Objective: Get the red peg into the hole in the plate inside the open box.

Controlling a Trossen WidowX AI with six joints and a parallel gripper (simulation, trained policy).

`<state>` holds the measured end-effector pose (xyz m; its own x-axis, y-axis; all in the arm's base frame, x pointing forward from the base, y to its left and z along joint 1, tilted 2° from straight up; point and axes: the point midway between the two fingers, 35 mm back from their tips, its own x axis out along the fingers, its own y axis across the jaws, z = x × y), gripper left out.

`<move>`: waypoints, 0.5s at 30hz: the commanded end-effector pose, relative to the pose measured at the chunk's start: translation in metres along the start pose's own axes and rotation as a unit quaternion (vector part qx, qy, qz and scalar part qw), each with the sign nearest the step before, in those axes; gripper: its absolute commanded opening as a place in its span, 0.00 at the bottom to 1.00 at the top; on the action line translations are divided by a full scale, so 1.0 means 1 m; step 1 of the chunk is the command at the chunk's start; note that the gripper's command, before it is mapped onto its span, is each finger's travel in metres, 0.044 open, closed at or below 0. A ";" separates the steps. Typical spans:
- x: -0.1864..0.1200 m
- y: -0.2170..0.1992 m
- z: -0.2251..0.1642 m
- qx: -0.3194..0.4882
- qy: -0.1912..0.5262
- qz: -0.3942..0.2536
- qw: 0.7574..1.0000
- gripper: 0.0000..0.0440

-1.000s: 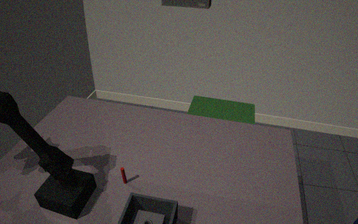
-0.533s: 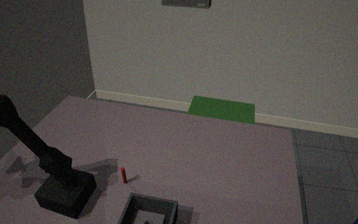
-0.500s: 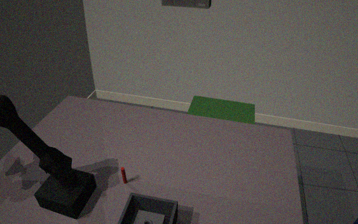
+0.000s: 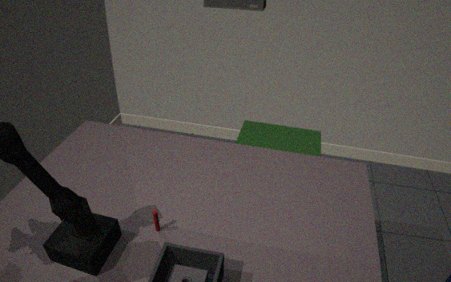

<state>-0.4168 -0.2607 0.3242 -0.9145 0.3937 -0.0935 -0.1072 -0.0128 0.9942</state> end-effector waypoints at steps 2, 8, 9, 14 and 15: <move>-0.048 0.001 -0.024 -0.059 0.075 -0.004 0.995 1.00; -0.106 0.000 -0.045 -0.122 0.157 -0.002 0.980 1.00; -0.116 -0.001 -0.047 -0.133 0.170 0.000 0.976 1.00; -0.166 -0.005 -0.057 -0.184 0.237 0.008 0.954 1.00; -0.176 -0.006 -0.058 -0.195 0.250 0.010 0.949 1.00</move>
<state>-0.3068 -0.3662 0.3327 -0.9865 -0.0032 -0.1635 -0.1540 -0.3176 0.9356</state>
